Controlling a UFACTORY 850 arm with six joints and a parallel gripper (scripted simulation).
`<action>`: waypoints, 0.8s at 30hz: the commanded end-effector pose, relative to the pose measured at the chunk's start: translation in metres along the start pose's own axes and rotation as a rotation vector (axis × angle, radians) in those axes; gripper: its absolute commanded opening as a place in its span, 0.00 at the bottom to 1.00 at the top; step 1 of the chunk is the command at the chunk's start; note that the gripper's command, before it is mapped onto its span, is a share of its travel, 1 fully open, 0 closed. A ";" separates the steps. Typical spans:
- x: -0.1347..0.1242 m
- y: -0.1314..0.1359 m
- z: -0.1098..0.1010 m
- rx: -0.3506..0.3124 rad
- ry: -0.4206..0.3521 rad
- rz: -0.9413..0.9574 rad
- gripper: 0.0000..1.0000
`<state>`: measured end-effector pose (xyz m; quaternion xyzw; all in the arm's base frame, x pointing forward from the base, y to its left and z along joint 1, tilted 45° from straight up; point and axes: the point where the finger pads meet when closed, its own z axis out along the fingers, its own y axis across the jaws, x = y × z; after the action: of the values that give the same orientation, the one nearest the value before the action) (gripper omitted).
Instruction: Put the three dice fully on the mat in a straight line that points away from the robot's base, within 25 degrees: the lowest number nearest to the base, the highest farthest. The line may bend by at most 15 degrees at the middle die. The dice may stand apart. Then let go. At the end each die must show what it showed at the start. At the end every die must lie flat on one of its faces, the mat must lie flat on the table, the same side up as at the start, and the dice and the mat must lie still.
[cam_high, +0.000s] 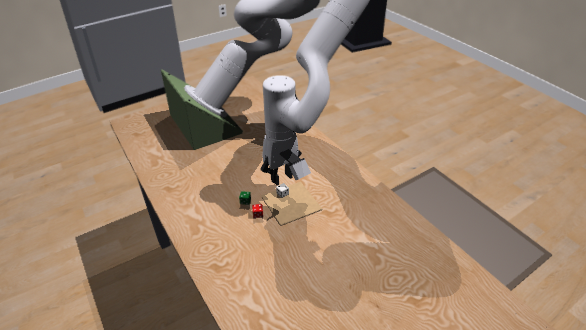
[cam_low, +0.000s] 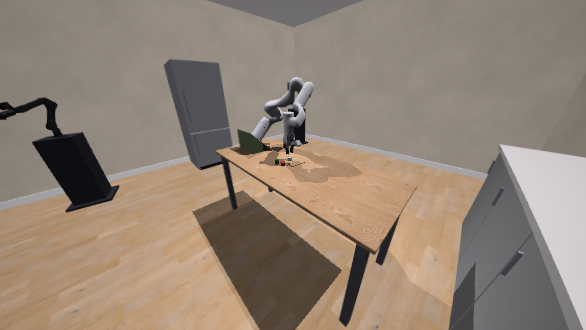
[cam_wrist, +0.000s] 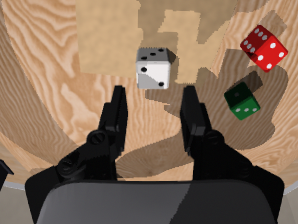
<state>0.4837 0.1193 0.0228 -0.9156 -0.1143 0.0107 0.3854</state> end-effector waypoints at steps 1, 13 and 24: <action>0.001 0.000 -0.018 0.000 0.000 0.000 0.47; 0.001 0.000 -0.033 0.000 0.000 0.000 1.00; 0.001 0.000 -0.033 0.000 0.000 0.000 1.00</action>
<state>0.4870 0.0967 0.0458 -0.9154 -0.1144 0.0114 0.3857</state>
